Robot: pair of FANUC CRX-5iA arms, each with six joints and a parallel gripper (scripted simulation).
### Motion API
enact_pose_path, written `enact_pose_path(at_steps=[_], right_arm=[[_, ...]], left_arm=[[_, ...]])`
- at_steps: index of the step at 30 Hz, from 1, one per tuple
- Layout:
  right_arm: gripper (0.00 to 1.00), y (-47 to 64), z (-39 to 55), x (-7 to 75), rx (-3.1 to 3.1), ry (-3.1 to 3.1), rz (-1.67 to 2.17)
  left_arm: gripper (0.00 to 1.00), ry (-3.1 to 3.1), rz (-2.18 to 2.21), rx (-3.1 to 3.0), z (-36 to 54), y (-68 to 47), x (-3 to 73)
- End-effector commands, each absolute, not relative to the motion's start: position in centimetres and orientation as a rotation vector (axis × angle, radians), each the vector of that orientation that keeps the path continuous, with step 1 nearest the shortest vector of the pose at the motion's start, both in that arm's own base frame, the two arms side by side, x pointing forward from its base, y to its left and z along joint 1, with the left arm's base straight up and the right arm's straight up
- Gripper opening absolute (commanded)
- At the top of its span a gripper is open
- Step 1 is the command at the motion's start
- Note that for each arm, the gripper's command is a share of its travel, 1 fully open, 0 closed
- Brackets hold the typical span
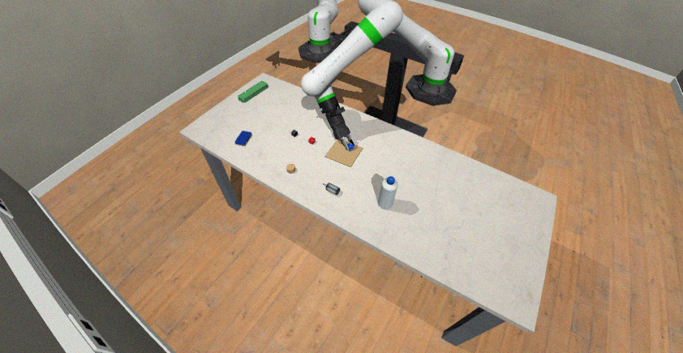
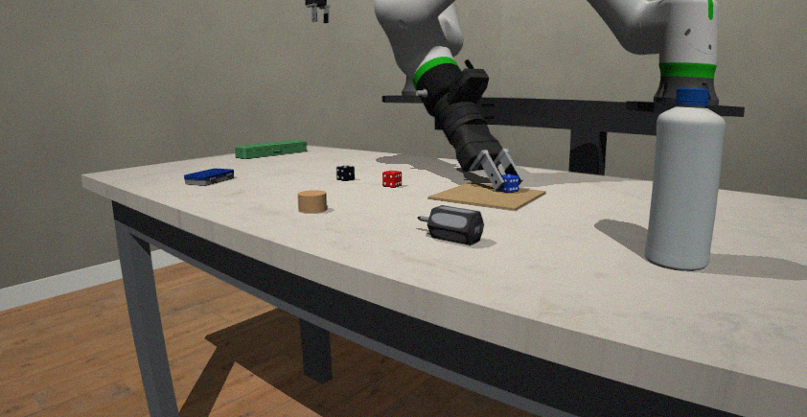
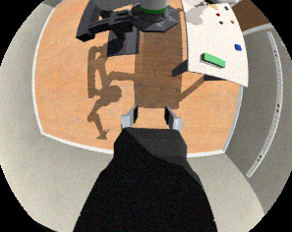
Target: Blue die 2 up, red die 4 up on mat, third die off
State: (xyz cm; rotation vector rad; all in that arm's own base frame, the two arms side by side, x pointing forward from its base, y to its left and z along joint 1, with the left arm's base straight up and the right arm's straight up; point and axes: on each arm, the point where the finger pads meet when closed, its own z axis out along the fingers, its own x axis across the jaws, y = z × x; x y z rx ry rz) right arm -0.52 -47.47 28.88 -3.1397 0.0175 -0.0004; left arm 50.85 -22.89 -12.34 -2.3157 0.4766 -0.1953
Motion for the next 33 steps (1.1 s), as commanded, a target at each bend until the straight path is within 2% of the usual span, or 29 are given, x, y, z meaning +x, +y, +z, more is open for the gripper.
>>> enact_pose_path(at_steps=[1, 4, 5, 7, 8, 33], right_arm=[[1.0, -47.5, 28.97, -0.53, -3.142, 0.018, 0.0], [1.0, -47.5, 28.97, -0.53, -3.142, 0.018, 0.0], [1.0, -47.5, 28.97, -0.53, -3.142, 0.018, 0.0], [1.0, -47.5, 28.97, -0.53, -3.142, 0.018, 0.0], [1.0, -47.5, 28.97, -0.53, -3.142, 0.018, 0.0], [1.0, -47.5, 28.97, -0.53, -3.142, 0.018, 0.0]], left_arm=[[0.73, 0.476, -0.197, -2.317, -12.26, -22.93, 50.89], [0.73, 0.476, -0.197, -2.317, -12.26, -22.93, 50.89], [0.79, 0.476, -0.197, -2.317, -12.26, -22.93, 50.89], [0.79, 0.476, -0.197, -2.317, -12.26, -22.93, 50.89], [1.0, 0.476, -0.197, -2.317, -12.26, -22.93, 50.89], [1.0, 0.476, -0.197, -2.317, -11.57, -22.93, 50.9]])
